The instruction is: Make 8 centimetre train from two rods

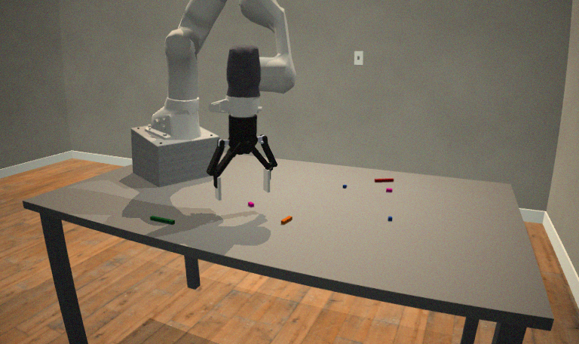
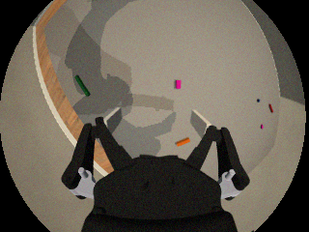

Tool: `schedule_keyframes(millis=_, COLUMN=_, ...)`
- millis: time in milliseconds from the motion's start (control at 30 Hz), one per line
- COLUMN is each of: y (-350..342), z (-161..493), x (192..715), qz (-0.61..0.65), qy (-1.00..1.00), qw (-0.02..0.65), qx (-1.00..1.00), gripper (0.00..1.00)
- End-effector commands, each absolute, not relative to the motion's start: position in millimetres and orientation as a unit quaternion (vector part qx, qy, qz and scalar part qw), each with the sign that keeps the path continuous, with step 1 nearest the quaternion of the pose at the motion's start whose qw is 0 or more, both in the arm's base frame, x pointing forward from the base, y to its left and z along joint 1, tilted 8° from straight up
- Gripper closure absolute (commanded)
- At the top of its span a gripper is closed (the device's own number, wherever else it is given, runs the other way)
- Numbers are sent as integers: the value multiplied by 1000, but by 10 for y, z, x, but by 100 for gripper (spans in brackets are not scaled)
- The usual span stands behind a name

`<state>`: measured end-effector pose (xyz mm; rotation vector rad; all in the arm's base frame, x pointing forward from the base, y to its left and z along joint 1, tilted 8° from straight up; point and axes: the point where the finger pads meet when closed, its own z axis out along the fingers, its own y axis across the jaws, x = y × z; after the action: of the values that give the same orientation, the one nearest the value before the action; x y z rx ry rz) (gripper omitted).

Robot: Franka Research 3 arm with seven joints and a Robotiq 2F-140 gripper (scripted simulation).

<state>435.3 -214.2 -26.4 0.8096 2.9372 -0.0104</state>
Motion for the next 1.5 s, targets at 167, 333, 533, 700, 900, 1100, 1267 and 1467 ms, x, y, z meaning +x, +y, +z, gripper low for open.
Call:
schedule_keyframes(millis=167, y=-2169, z=-262, x=4354, qz=-8, qy=988, qw=53, qx=143, gripper=0)
schedule_keyframes(millis=333, y=-2167, z=-264, x=4359, qz=-11, qy=994, qw=52, qx=99, gripper=0)
schedule_keyframes(millis=533, y=-2165, z=-267, x=4365, qz=-13, qy=998, qw=51, qx=46, gripper=0)
schedule_keyframes(millis=700, y=-2164, z=-269, x=4368, qz=-14, qy=998, qw=50, qx=19, gripper=0)
schedule_keyframes(millis=900, y=-2161, z=-272, x=4377, qz=-17, qy=997, qw=49, qx=-50, gripper=0)
schedule_keyframes(millis=1100, y=-2159, z=-273, x=4384, qz=-20, qy=993, qw=47, qx=-104, gripper=0)
schedule_keyframes(millis=1267, y=-2158, z=-274, x=4388, qz=-21, qy=990, qw=47, qx=-131, gripper=0)
schedule_keyframes(millis=1467, y=-2155, z=-275, x=4398, qz=-24, qy=978, qw=45, qx=-200, gripper=0)
